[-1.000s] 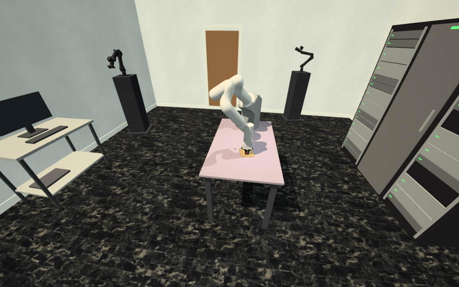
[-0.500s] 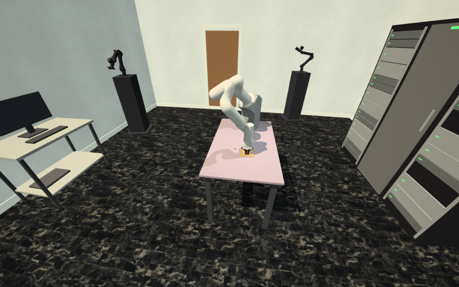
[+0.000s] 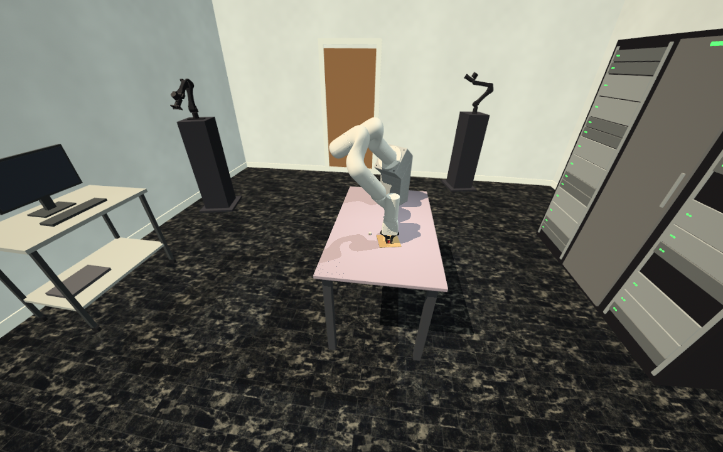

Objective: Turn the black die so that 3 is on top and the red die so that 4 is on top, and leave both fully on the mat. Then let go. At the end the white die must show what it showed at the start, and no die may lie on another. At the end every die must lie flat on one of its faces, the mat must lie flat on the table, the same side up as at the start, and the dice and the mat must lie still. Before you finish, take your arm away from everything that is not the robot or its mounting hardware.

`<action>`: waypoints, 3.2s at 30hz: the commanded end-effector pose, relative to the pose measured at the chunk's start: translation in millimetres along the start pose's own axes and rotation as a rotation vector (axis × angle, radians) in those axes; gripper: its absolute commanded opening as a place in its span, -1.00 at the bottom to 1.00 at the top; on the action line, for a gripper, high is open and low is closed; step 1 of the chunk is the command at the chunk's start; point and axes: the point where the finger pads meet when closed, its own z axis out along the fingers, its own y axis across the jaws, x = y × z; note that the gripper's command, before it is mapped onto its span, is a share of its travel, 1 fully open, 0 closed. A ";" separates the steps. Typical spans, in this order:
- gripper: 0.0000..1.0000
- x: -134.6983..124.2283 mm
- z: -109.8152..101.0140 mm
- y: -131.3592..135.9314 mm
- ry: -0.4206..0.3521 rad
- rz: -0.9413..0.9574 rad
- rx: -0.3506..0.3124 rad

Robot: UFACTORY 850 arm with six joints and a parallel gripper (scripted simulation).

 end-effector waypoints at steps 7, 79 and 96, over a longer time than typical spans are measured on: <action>-0.38 -0.4 -0.3 0.1 -0.001 0.000 0.000; 1.00 -0.4 -101.4 0.1 -0.001 0.000 0.000; 1.00 -0.3 -166.9 0.1 -0.001 0.000 0.000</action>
